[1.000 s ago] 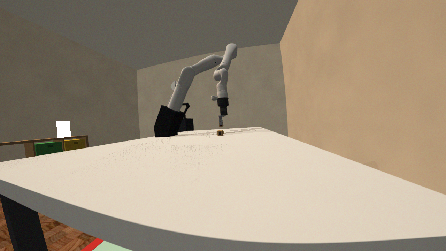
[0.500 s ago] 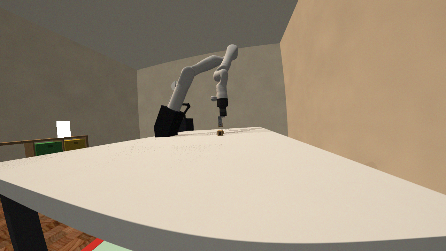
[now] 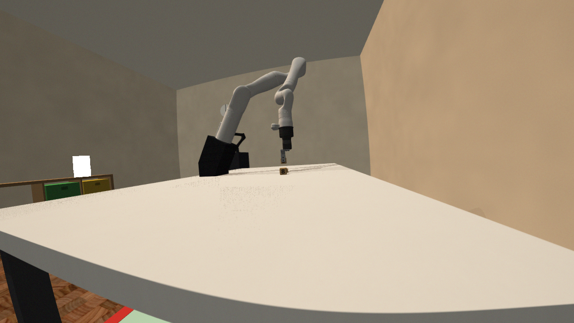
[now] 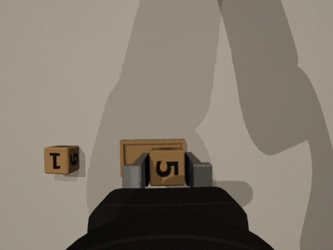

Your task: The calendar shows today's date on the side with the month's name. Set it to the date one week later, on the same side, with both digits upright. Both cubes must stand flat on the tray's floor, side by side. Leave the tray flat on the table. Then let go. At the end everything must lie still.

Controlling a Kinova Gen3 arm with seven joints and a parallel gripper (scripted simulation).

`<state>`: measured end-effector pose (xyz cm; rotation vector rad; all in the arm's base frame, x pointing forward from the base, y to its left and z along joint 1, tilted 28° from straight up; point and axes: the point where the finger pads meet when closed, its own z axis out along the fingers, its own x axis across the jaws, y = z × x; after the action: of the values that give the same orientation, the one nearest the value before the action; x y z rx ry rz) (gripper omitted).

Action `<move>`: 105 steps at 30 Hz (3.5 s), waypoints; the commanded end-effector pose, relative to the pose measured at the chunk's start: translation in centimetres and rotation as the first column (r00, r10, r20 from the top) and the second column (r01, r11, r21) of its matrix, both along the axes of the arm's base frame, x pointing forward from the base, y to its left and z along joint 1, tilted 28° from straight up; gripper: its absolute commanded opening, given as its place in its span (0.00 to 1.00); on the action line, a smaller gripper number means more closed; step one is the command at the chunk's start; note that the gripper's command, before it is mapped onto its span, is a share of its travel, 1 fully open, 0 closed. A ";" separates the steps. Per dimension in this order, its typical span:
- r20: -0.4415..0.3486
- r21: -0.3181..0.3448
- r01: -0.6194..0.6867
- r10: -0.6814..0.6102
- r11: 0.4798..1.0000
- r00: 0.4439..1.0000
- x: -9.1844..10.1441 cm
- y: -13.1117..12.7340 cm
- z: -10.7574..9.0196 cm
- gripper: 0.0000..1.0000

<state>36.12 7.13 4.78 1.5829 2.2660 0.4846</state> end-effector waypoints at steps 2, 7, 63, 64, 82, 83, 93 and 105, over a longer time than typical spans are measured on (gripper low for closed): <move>0.001 0.001 0.000 0.000 1.000 1.000 0.0 0.0 0.0 0.57; 0.001 0.001 0.000 0.000 1.000 1.000 0.0 0.0 0.0 0.57; 0.001 0.001 0.000 0.000 1.000 1.000 1.1 0.2 -2.1 0.57; 0.001 0.001 0.000 0.000 1.000 1.000 1.1 0.2 -2.1 0.57; 0.001 0.001 0.000 0.000 1.000 1.000 1.1 0.2 -2.1 0.57; 0.001 0.001 0.000 0.000 1.000 1.000 1.1 0.2 -2.1 0.57; 0.001 0.001 0.000 0.000 1.000 1.000 1.2 0.2 -2.2 0.57; 0.001 0.001 0.000 0.000 1.000 1.000 1.4 0.3 -2.7 0.57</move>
<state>37.53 7.50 2.25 1.5819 2.2653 0.4898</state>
